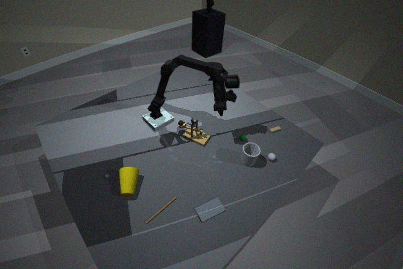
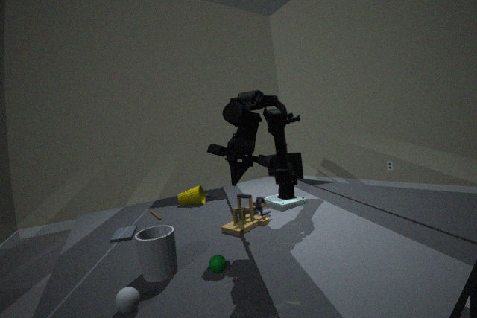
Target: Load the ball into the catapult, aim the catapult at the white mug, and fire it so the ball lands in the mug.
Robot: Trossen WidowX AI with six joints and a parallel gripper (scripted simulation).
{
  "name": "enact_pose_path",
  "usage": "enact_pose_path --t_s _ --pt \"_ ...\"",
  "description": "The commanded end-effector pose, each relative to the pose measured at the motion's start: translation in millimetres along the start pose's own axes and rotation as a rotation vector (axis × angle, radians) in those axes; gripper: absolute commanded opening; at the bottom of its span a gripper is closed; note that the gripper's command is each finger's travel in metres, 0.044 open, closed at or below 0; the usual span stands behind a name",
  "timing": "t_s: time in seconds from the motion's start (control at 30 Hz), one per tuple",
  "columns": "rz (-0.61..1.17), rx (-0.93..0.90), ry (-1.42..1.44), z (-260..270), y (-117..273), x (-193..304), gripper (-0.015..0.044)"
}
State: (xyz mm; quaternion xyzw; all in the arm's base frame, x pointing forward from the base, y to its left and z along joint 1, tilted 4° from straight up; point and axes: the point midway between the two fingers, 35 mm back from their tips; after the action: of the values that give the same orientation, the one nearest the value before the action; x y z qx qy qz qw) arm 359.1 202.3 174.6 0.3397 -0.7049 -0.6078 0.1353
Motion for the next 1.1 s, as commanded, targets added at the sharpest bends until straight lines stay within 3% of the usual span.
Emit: enact_pose_path --t_s 0.0,1.07 --pt "0.064 0.016 0.11 13.9 -0.5 19.9 0.0" --pt "0.583 0.118 1.036 65.4 10.4 173.3 0.0"
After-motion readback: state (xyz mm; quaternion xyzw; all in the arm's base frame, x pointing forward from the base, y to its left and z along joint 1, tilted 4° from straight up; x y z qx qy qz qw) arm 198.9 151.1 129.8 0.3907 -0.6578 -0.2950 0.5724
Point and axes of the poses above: the point midway between the two fingers, 35 mm back from their tips, its own y axis back along the fingers, its own z axis across the jaws, x = y × z, and after that the axes turned 5 degrees about -y, right-handed
